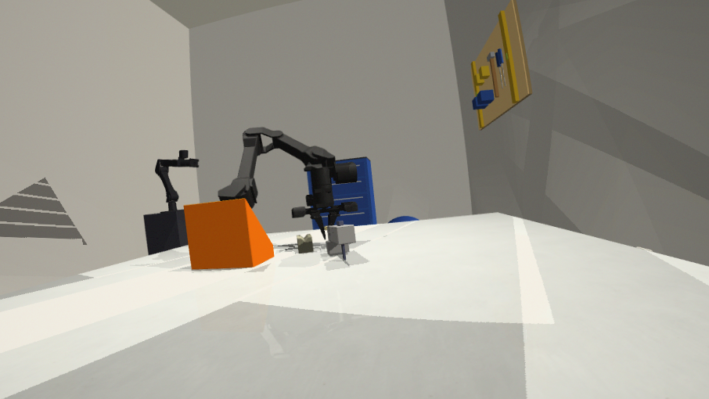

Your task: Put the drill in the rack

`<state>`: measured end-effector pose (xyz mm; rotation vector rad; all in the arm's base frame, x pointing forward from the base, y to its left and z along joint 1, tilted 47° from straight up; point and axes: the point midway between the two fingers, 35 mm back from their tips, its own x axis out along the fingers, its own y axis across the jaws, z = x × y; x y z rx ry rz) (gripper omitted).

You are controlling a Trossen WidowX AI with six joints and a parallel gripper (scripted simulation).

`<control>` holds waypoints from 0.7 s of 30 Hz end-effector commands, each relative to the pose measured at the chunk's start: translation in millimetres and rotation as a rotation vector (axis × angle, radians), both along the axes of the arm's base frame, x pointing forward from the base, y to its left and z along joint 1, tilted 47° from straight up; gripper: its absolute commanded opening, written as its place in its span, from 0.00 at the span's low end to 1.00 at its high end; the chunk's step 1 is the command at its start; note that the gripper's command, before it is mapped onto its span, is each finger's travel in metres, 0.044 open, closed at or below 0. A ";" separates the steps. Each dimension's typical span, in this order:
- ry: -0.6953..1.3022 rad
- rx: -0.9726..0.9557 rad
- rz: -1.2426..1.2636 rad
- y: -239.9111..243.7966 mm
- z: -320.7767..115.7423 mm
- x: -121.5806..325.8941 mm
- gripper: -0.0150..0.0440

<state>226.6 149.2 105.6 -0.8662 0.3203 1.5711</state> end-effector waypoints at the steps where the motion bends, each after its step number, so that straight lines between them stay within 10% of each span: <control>1: -0.006 0.002 0.000 -2.1 2.3 0.5 0.25; 21: -0.006 0.002 0.000 -9.1 4.6 -2.2 0.25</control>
